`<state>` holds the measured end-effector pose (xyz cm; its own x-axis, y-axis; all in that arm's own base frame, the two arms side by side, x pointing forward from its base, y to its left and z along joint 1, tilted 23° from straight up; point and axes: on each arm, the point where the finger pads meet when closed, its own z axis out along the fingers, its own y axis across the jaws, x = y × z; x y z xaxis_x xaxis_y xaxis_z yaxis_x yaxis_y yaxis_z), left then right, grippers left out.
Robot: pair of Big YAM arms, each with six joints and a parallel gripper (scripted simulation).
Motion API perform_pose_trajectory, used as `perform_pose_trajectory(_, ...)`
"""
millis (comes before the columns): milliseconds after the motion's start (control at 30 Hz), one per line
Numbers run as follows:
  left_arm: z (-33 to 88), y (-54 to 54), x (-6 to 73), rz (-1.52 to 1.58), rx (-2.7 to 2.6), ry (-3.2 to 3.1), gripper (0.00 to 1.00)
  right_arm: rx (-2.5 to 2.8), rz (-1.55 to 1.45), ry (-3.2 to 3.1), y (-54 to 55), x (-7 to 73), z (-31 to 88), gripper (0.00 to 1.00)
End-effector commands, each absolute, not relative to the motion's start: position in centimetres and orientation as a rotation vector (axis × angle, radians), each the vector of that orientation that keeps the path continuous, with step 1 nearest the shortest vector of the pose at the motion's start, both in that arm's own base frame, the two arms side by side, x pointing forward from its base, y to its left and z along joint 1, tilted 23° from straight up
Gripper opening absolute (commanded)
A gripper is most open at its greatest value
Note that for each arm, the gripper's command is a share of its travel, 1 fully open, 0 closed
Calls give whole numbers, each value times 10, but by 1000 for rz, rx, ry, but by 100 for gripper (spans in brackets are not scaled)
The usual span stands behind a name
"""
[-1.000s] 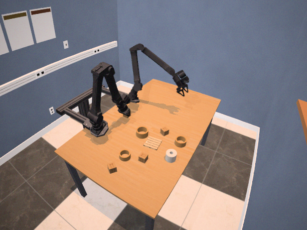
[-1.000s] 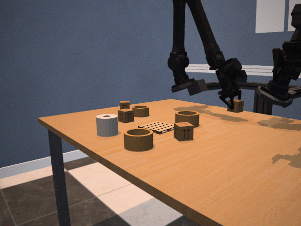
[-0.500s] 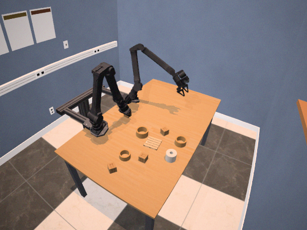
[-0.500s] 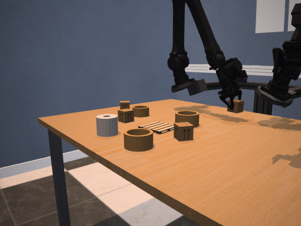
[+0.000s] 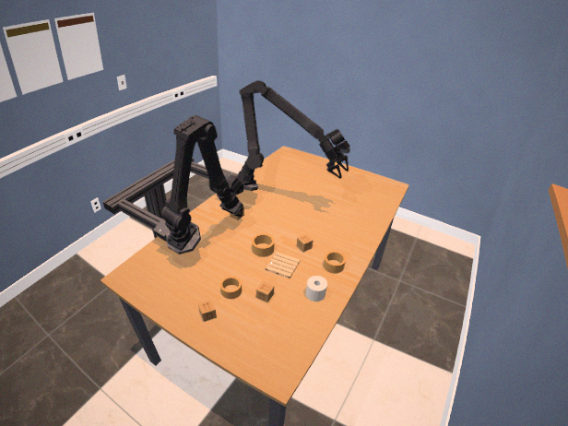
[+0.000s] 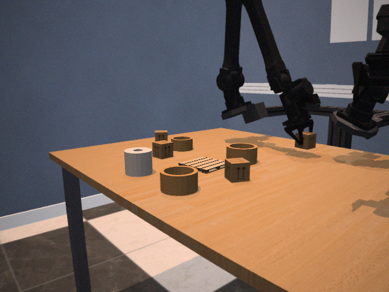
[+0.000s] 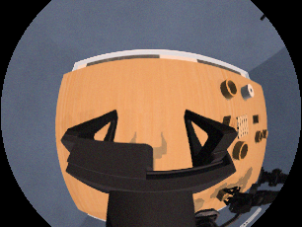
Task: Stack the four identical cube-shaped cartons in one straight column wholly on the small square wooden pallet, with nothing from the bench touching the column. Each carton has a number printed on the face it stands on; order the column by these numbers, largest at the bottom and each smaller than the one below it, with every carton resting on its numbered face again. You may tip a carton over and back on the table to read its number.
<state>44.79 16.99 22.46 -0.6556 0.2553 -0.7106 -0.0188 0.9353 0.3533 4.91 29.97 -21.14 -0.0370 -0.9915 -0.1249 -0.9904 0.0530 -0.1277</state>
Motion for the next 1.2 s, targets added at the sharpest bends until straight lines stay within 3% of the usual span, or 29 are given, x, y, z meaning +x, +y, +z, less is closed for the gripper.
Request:
perform_pose_trajectory(0, 249, 171, 459, 442, 183, 2204, 100, -2049, 3, 2129, 298, 51, -218, 50)
perform_pose_trajectory(1167, 249, 171, 459, 442, 183, 2204, 100, -2037, 16, 2127, 288, 54, -239, 50)
